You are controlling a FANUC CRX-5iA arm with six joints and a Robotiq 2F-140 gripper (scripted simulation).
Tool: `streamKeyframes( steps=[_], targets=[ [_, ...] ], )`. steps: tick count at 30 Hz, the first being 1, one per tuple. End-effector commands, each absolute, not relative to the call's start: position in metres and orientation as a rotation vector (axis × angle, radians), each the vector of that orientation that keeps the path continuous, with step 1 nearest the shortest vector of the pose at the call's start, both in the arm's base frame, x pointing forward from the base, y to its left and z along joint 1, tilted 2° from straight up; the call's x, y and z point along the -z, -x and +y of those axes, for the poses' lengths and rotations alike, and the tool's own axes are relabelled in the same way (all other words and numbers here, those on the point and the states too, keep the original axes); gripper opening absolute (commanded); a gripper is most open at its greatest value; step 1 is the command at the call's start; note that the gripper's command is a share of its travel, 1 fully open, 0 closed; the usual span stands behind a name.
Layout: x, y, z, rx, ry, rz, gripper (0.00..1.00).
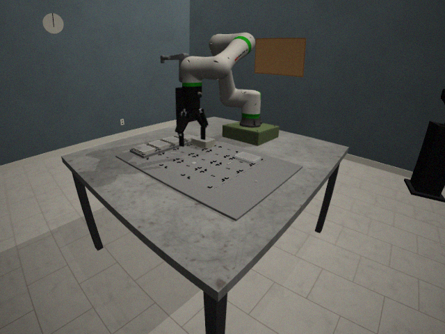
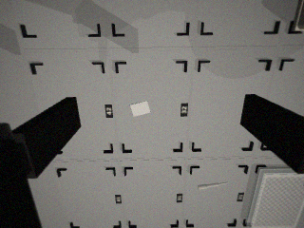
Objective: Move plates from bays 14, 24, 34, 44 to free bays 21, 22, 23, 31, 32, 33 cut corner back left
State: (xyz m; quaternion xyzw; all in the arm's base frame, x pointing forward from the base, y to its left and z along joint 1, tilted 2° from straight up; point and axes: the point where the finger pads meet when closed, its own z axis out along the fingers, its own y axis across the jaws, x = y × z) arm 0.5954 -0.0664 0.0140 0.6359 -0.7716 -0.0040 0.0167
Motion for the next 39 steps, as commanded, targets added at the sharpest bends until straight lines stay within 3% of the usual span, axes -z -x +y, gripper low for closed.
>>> streamKeyframes(
  steps=[1, 19, 39],
  targets=[
    [-0.015, -0.596, -0.067, 0.010, -1.978, -2.400, 1.00],
    [-0.015, -0.596, -0.067, 0.010, -1.978, -2.400, 1.00],
    [-0.017, -0.582, -0.137, 0.010, -1.978, -2.400, 1.00]
  ],
)
